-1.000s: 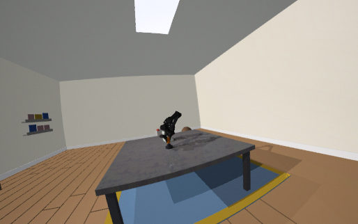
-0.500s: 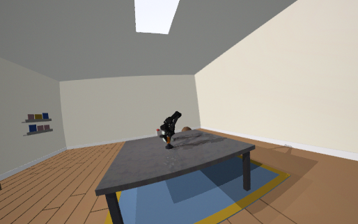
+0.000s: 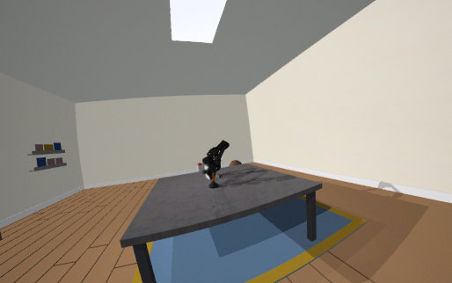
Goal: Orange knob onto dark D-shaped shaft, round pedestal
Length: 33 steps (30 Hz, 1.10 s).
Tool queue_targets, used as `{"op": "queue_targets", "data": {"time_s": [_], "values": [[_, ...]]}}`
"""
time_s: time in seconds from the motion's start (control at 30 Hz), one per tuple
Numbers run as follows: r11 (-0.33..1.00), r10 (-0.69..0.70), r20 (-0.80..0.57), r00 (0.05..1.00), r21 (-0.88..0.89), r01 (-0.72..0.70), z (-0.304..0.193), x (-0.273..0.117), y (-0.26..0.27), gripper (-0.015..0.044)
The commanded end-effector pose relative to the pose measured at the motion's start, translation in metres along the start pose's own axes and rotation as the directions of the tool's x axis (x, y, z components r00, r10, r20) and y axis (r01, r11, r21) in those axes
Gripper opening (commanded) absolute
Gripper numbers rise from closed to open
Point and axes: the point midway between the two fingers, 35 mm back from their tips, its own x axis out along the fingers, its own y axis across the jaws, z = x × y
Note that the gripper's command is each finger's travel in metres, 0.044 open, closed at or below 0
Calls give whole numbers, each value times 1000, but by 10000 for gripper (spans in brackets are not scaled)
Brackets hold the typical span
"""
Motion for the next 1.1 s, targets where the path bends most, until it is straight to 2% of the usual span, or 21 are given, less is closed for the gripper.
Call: {"op": "queue_targets", "data": {"time_s": [0.0, 1.07], "values": [[1000, -5, 1, 1000, -11, 5, -1, 0, -2, 0], [1000, -5, 1, 1000, -11, 5, -1, -2, -2, 0]]}}
